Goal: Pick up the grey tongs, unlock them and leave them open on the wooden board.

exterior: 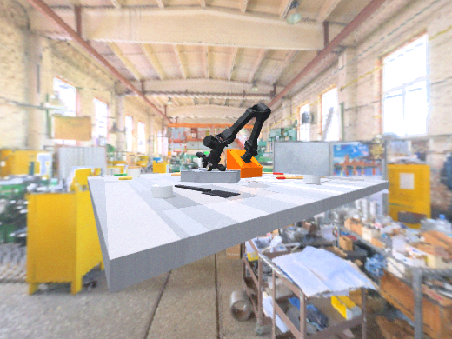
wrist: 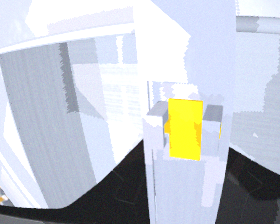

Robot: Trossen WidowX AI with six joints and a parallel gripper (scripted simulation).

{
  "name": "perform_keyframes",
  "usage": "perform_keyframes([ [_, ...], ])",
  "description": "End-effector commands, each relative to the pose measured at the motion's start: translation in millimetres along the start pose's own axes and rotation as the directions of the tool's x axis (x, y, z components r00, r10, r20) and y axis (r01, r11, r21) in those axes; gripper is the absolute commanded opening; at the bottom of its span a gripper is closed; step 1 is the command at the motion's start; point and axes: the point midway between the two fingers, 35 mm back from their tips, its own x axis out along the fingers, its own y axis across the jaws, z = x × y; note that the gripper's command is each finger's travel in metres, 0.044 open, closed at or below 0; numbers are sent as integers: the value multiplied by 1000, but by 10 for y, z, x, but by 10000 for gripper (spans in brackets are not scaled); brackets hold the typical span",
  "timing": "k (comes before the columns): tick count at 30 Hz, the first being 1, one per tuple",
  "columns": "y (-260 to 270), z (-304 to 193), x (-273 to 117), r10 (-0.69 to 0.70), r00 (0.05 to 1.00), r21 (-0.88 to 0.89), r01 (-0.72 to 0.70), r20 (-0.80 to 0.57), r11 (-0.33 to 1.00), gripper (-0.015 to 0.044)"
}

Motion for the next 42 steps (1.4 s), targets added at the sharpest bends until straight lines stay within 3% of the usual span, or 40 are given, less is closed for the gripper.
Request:
perform_keyframes([
  [1,5,-7,-6,2,1000,-1,-2,-3,1000,-56],
  [5,56,-14,-74,3,1000,0,-3,-1,1000,-150],
  [11,379,-8,-643,6,1000,3,-6,6,1000,-150],
  [24,388,-3,-669,-5,1000,2,5,9,1000,-150],
  [42,300,20,-649,-357,933,-8,358,39,934,-150],
])
